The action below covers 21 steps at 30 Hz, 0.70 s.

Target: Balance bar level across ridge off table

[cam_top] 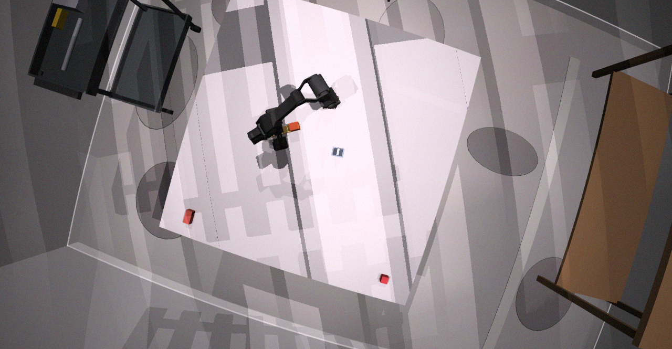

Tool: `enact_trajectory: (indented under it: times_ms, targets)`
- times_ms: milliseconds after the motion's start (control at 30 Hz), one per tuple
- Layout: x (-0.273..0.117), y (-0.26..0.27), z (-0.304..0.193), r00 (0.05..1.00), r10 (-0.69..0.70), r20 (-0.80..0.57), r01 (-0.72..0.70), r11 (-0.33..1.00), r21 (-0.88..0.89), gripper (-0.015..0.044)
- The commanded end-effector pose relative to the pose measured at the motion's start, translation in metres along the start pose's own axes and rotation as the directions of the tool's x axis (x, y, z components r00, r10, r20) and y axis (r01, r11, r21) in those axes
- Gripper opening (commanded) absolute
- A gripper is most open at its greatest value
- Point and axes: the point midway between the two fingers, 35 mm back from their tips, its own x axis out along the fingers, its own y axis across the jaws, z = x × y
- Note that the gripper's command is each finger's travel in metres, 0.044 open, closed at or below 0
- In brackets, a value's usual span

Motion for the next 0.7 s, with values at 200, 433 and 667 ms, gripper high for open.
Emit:
enact_trajectory:
  times_ms: [200,433,667]
  targets:
    - [0.0126,-0.0018,-0.0029,1.0,-0.01,-0.014,0.01,1.0,-0.004,0.0315]
    - [0.0126,-0.0018,-0.0029,1.0,-0.01,-0.014,0.01,1.0,-0.004,0.0315]
    - [0.0126,-0.0018,-0.0029,1.0,-0.01,-0.014,0.01,1.0,-0.004,0.0315]
